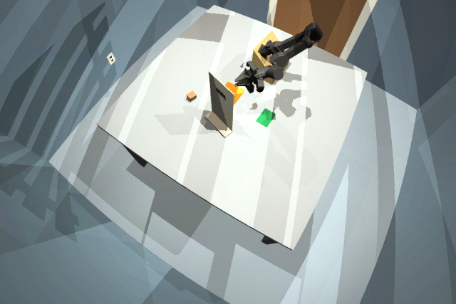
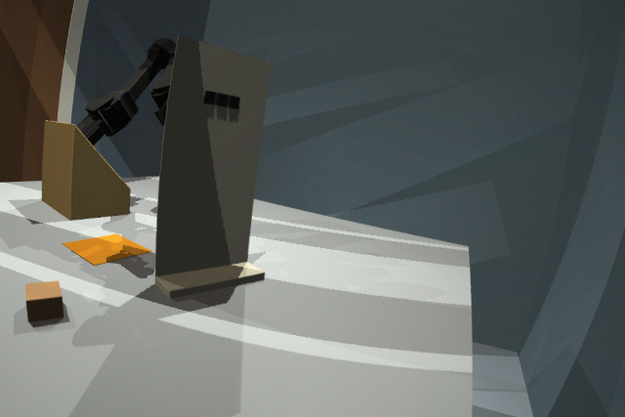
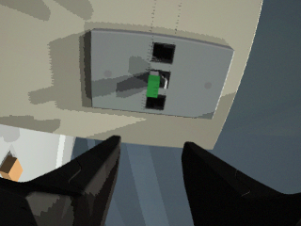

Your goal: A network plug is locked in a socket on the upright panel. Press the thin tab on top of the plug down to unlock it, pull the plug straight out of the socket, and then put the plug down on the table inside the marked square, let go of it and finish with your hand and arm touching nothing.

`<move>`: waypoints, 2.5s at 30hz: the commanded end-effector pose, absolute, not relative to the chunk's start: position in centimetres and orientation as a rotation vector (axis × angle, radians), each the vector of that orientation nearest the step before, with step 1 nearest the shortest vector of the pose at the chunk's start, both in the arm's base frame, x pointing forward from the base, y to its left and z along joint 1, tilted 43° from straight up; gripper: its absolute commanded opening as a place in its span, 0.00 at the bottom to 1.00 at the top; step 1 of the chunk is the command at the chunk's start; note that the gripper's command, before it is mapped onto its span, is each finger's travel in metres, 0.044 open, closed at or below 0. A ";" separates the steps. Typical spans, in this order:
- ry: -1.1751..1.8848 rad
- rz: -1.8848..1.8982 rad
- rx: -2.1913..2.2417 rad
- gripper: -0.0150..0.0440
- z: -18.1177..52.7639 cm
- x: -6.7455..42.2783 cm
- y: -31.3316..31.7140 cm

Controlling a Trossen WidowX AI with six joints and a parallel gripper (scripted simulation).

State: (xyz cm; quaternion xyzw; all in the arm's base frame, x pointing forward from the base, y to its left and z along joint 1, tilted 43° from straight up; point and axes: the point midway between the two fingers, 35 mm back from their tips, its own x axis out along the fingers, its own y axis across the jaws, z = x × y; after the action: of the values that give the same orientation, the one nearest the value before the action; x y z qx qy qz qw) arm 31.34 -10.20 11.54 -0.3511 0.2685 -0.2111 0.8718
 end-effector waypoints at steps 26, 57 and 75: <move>0.550 -0.443 -0.737 0.52 11.5 34.8 -11.6; 0.548 -0.444 -0.737 0.51 10.8 37.5 -13.0; 0.548 -0.444 -0.737 0.30 10.8 37.5 -13.0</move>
State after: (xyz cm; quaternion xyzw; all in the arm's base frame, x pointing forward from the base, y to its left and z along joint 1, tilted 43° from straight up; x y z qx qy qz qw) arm 37.37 -13.05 10.69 -0.3508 0.2647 -0.2138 0.8724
